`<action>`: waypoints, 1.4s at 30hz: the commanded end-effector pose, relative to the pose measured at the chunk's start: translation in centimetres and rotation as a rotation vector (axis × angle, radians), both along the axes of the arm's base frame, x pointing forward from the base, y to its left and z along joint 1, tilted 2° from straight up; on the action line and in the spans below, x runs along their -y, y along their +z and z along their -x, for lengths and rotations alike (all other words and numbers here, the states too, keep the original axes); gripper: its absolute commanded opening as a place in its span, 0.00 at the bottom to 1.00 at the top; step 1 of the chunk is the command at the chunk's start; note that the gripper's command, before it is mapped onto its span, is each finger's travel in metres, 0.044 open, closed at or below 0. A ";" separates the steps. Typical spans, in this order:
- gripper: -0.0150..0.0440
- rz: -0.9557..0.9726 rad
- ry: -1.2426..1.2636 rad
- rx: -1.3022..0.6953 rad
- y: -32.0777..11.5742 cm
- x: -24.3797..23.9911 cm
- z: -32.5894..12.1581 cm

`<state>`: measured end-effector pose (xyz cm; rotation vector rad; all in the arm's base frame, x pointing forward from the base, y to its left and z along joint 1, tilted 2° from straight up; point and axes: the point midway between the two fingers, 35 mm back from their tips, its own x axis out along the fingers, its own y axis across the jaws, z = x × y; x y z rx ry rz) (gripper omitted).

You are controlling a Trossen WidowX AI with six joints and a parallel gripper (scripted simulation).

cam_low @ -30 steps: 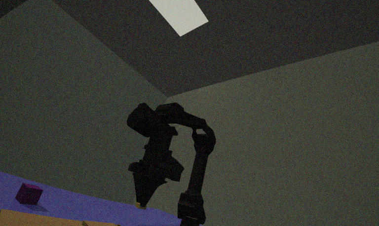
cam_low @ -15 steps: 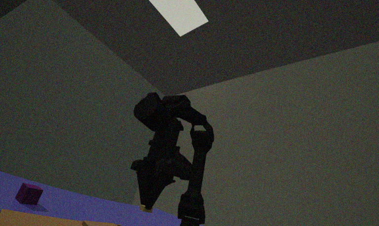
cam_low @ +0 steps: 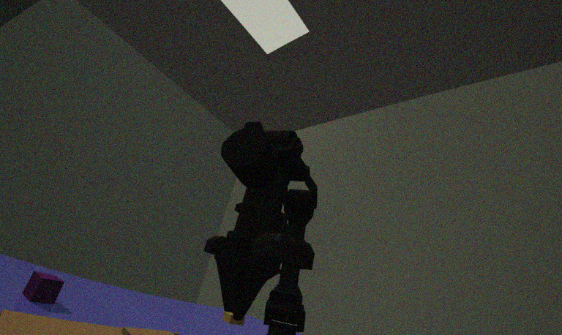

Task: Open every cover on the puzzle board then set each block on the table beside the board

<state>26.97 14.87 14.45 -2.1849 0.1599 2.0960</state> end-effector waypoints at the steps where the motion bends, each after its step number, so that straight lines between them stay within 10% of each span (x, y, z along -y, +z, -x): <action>1: 0.39 0.004 -0.004 0.003 0.0 -1.5 -0.1; 42: 0.39 -0.004 -0.004 0.002 -2.1 -13.0 2.1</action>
